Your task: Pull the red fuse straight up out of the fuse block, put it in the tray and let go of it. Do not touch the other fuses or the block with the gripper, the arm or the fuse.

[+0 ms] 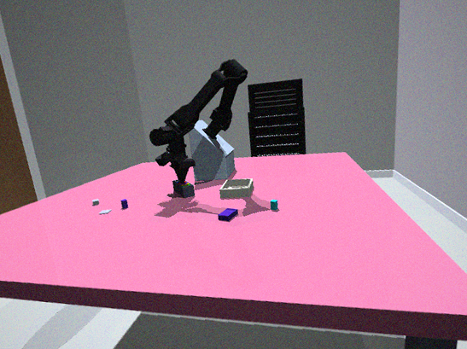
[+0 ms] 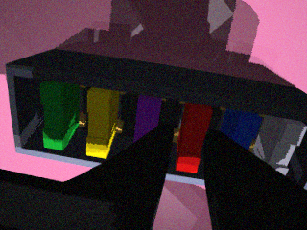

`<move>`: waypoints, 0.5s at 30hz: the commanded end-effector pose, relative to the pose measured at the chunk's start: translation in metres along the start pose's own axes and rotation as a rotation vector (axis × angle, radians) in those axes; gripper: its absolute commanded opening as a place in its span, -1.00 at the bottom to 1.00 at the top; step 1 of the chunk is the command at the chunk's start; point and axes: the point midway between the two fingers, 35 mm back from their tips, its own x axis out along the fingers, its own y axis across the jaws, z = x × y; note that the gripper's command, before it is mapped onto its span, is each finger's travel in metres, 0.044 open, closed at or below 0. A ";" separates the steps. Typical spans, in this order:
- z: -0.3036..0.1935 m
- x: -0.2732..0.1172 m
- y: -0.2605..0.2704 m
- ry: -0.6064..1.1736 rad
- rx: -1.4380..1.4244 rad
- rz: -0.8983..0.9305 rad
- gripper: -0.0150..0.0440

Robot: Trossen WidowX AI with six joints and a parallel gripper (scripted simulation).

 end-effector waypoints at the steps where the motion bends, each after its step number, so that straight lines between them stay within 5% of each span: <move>1: 0.000 0.003 -0.002 0.005 0.011 0.000 -0.25; 15: 0.000 0.002 -0.001 0.002 0.003 -0.001 -0.45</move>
